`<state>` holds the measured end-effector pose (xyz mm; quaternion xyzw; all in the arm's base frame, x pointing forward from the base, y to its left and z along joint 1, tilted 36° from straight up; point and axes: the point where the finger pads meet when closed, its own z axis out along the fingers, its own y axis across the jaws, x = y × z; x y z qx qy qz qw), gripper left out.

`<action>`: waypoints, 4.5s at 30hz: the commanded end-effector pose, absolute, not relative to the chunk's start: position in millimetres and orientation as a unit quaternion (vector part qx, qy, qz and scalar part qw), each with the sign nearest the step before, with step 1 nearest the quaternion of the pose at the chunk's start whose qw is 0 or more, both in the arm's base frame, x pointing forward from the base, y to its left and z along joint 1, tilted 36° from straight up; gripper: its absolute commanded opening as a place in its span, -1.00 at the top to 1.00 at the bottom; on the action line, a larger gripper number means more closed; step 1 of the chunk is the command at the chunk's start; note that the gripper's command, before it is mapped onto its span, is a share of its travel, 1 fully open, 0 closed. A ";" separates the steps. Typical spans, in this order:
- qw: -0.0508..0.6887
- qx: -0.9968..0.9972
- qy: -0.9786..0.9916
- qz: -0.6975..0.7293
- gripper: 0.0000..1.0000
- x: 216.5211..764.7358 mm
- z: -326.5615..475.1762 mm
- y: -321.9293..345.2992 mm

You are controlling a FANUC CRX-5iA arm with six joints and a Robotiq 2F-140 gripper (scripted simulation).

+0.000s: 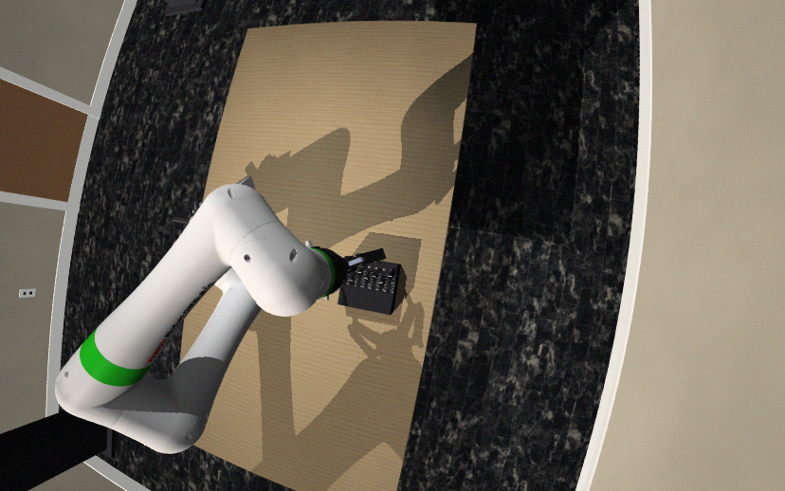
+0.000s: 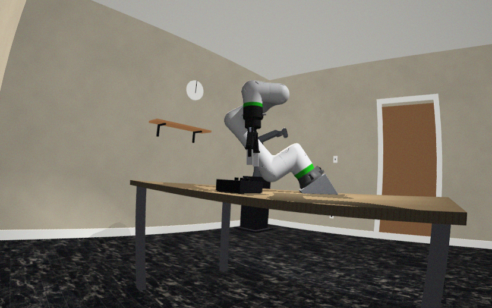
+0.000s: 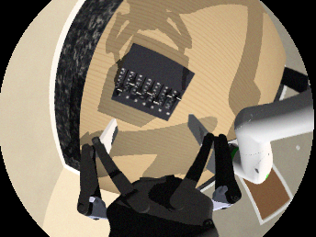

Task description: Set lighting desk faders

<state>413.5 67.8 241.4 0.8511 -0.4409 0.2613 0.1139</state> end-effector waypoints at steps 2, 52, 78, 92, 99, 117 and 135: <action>0.072 0.765 -0.569 0.293 1.00 413.9 235.5 68.8; 0.050 0.713 -0.629 0.308 1.00 414.8 233.4 67.7; 0.050 0.712 -0.629 0.308 1.00 420.1 221.4 61.2; 0.050 0.712 -0.629 0.308 1.00 422.2 216.7 58.6; 0.050 0.712 -0.629 0.308 1.00 422.6 215.8 58.2; 0.050 0.712 -0.629 0.308 1.00 422.6 215.8 58.1; 0.050 0.712 -0.629 0.308 1.00 422.6 215.8 58.1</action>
